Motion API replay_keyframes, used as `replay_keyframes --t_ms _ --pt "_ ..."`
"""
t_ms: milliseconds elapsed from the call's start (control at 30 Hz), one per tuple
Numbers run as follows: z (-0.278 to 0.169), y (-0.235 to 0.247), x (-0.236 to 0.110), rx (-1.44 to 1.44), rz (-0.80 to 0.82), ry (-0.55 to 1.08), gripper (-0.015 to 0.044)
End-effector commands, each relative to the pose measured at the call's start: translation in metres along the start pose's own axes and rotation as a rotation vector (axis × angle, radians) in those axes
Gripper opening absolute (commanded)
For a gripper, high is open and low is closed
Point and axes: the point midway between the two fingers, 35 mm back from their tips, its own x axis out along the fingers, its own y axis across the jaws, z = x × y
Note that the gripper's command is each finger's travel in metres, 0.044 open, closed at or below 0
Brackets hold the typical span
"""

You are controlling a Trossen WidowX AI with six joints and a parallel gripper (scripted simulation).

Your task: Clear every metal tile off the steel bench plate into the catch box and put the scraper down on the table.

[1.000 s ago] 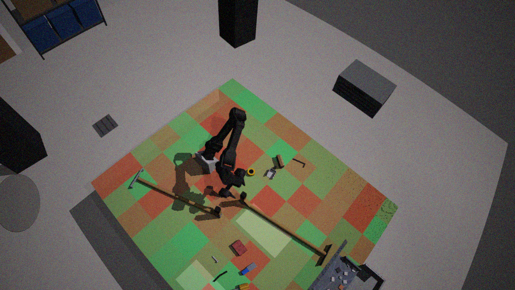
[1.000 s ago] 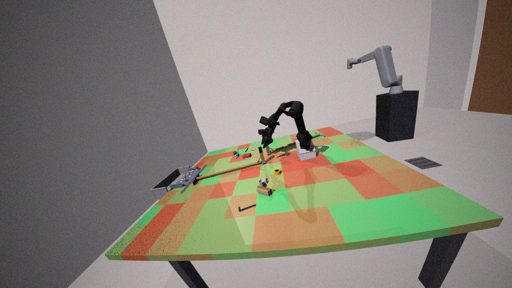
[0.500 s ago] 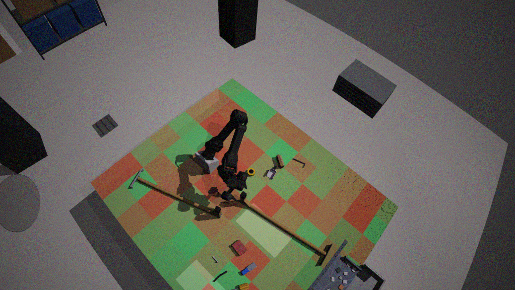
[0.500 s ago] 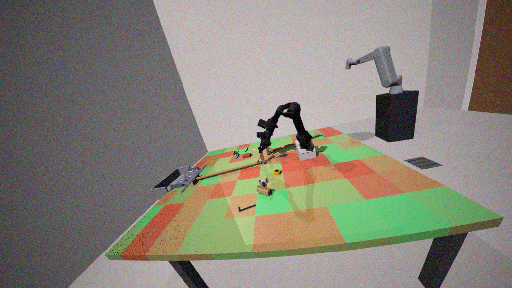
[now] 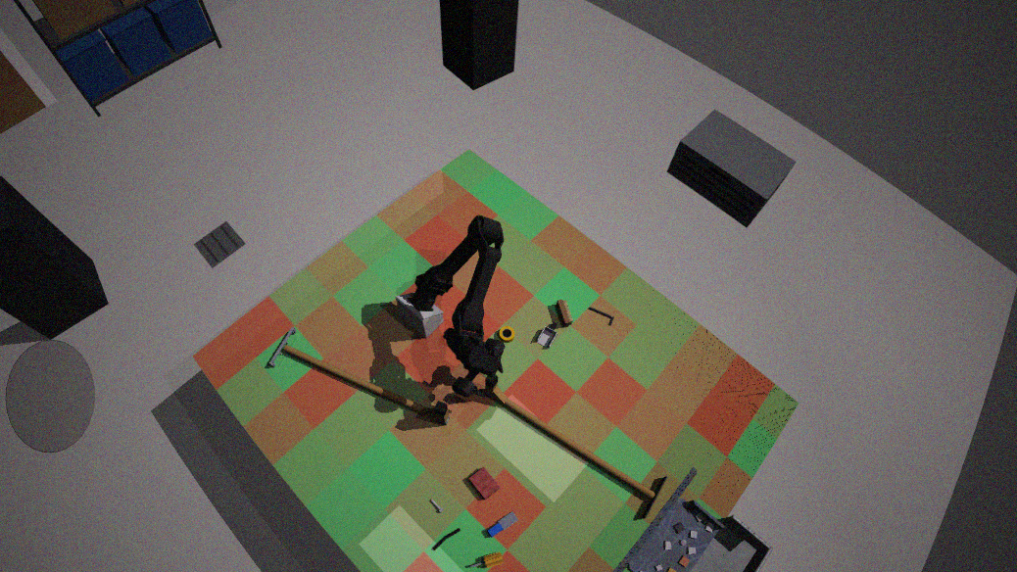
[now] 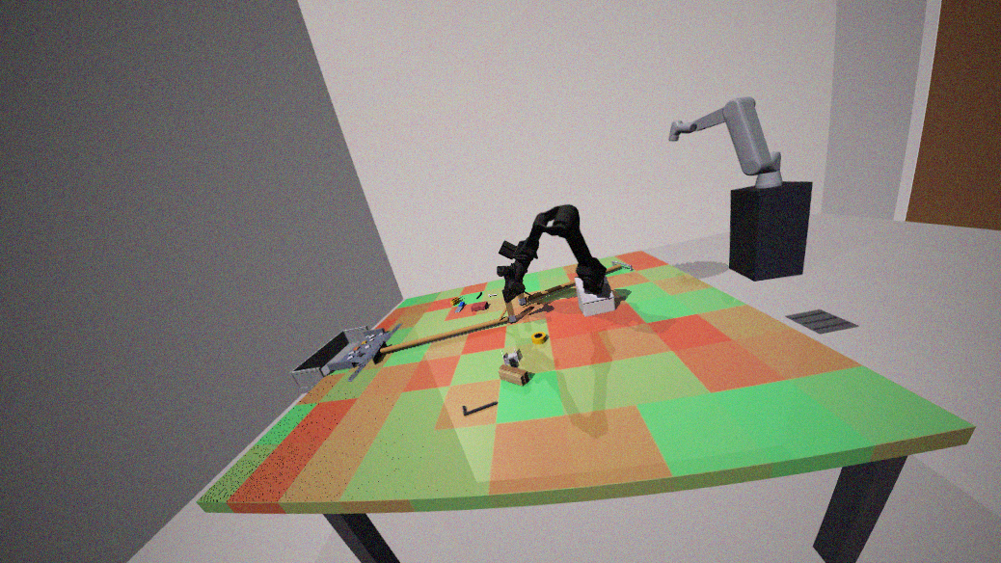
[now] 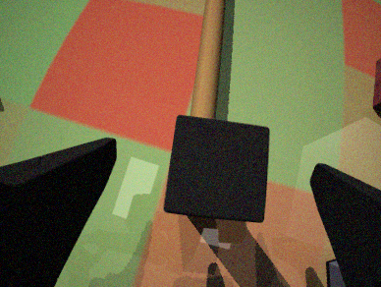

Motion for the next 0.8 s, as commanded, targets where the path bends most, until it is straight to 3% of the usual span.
replay_keyframes --t_ms 0,400,767 --pt "-0.003 0.001 0.008 0.010 0.000 0.004 0.0440" --pt "-0.003 0.005 0.025 0.012 0.007 -0.003 0.0440" --pt "0.000 0.004 0.020 0.001 0.007 -0.006 0.0151"
